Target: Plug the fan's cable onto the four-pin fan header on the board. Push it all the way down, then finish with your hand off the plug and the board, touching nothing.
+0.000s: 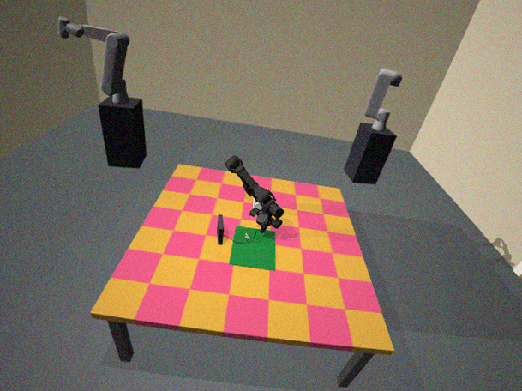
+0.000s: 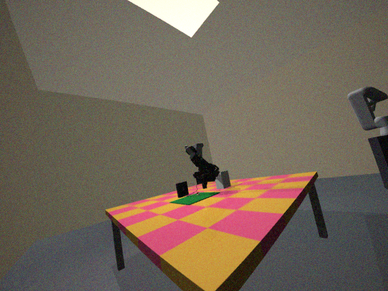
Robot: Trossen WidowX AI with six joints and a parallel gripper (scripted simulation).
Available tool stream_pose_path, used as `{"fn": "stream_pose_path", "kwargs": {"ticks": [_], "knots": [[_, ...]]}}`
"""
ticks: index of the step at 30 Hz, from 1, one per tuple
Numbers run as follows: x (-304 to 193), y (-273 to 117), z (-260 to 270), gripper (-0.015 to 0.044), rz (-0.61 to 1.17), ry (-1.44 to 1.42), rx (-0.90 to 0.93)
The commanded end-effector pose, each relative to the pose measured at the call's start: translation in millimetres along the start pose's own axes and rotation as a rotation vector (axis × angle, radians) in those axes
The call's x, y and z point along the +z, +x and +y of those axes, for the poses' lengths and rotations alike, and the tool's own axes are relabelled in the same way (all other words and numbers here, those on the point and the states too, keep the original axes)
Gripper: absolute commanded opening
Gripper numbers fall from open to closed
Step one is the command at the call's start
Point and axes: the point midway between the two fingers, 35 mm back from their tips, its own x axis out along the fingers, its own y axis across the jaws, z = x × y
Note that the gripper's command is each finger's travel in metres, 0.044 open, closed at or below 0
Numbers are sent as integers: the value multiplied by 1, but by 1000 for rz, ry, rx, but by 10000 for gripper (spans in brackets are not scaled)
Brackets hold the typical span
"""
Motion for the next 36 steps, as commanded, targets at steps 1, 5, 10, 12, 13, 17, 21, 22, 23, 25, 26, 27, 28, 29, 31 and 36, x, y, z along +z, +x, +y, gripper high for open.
{"fn": "stream_pose_path", "kwargs": {"ticks": [1,5,10,12,13,17,21,22,23,25,26,27,28,29,31,36], "knots": [[-1,-4,-2,0,12,-2,-7],[8,-4,-9,0,13,-113,-4],[21,-4,-20,0,14,-281,-1],[26,-4,-25,0,14,-348,-1],[28,-4,-28,0,14,-381,0],[38,-3,-39,0,13,-515,0],[47,-3,-50,0,13,-648,-2],[49,-3,-53,0,13,-682,-2],[51,-3,-56,0,13,-715,-3],[55,-2,-62,0,13,-782,-5],[56,-2,-64,0,13,-808,-6],[57,-2,-66,0,14,-824,-6],[58,-2,-66,0,14,-830,-6],[58,-2,-66,0,14,-830,-6],[58,-1,-66,0,14,-830,-6],[58,-1,-66,0,14,-830,-6]]}}
